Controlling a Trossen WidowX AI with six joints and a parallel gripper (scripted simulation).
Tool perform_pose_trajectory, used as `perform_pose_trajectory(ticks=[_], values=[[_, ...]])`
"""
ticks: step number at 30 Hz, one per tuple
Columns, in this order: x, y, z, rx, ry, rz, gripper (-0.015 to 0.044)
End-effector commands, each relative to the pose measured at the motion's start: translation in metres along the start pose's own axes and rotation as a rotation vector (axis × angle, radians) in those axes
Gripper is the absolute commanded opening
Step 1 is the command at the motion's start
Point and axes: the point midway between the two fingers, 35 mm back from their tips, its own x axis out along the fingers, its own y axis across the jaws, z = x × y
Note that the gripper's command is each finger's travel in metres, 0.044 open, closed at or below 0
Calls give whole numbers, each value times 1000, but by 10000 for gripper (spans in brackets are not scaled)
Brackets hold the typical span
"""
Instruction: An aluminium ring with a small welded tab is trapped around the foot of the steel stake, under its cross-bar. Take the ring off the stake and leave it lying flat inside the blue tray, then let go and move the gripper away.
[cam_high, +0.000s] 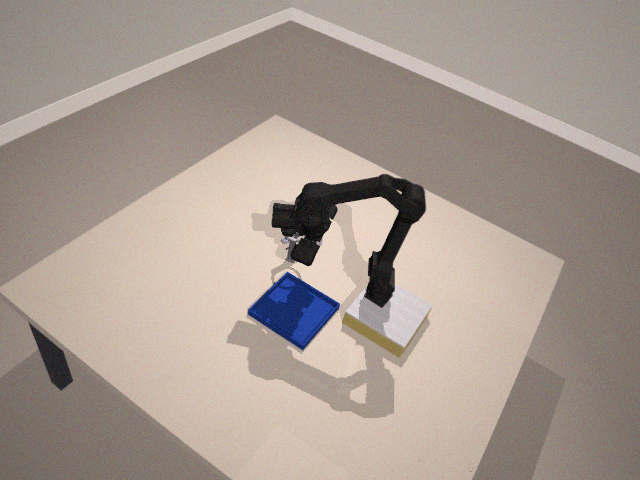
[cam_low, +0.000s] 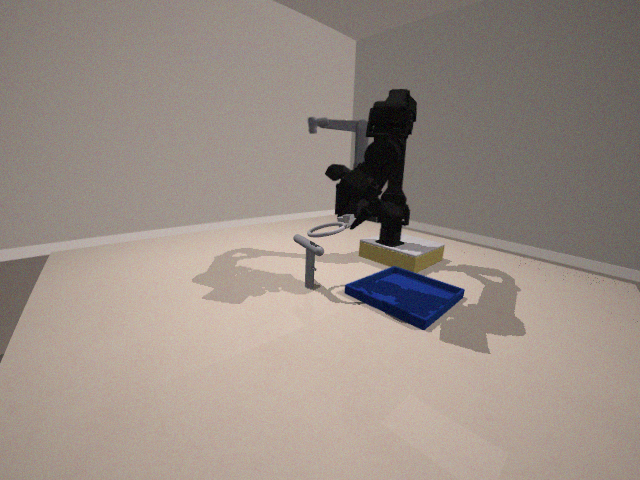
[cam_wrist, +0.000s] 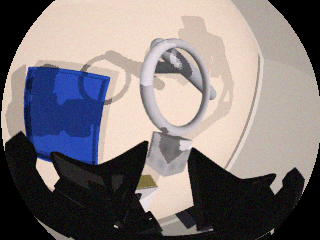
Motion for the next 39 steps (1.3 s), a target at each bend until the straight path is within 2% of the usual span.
perform_pose_trajectory(ticks=[1, 14, 18, 24, 30, 39], values=[[-5, 2, 2, 46, 2, -49, 0], [-21, 11, 9, 190, -20, -204, 0], [-19, 15, 8, 179, -11, -189, 0], [-26, 104, -6, 177, -11, -163, 0], [-26, 190, -55, 190, -13, -191, 0], [-18, 203, -62, 193, -15, -198, 0]])
